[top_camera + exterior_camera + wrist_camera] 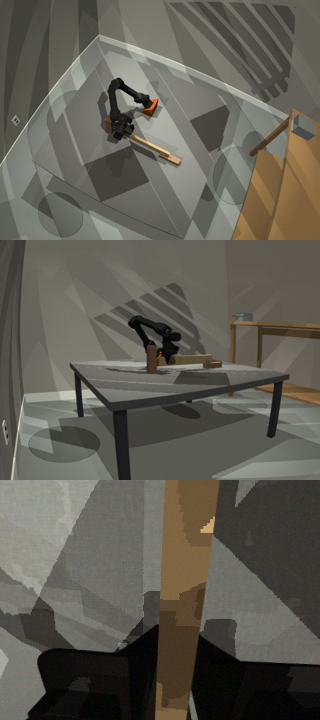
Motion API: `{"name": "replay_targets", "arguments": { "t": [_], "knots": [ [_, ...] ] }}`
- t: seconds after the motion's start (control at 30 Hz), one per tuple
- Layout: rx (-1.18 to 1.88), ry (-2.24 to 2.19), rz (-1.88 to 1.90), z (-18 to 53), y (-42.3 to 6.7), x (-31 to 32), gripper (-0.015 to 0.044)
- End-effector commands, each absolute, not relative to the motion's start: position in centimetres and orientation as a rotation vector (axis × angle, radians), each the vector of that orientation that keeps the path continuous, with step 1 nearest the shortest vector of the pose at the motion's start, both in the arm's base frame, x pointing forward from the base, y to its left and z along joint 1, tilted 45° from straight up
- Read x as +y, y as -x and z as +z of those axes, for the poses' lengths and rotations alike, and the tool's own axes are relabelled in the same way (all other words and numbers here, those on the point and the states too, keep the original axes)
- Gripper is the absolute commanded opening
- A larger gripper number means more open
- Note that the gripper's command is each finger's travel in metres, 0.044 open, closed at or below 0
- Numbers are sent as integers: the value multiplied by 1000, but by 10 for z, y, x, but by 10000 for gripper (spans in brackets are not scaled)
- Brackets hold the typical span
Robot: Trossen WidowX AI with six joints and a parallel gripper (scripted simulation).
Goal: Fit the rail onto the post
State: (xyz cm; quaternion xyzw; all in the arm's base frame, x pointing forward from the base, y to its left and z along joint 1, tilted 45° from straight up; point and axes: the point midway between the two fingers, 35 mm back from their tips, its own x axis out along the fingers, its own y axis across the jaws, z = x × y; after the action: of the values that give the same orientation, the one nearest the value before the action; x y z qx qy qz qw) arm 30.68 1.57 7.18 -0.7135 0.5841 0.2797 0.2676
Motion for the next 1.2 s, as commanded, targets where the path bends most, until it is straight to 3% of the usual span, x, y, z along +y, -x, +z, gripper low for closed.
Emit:
{"name": "replay_targets", "arguments": {
  "t": [0.0,1.17],
  "knots": [
    [1575,1931,753,73,-307,14,0],
    [1575,1932,752,82,-308,8,0]
  ]
}}
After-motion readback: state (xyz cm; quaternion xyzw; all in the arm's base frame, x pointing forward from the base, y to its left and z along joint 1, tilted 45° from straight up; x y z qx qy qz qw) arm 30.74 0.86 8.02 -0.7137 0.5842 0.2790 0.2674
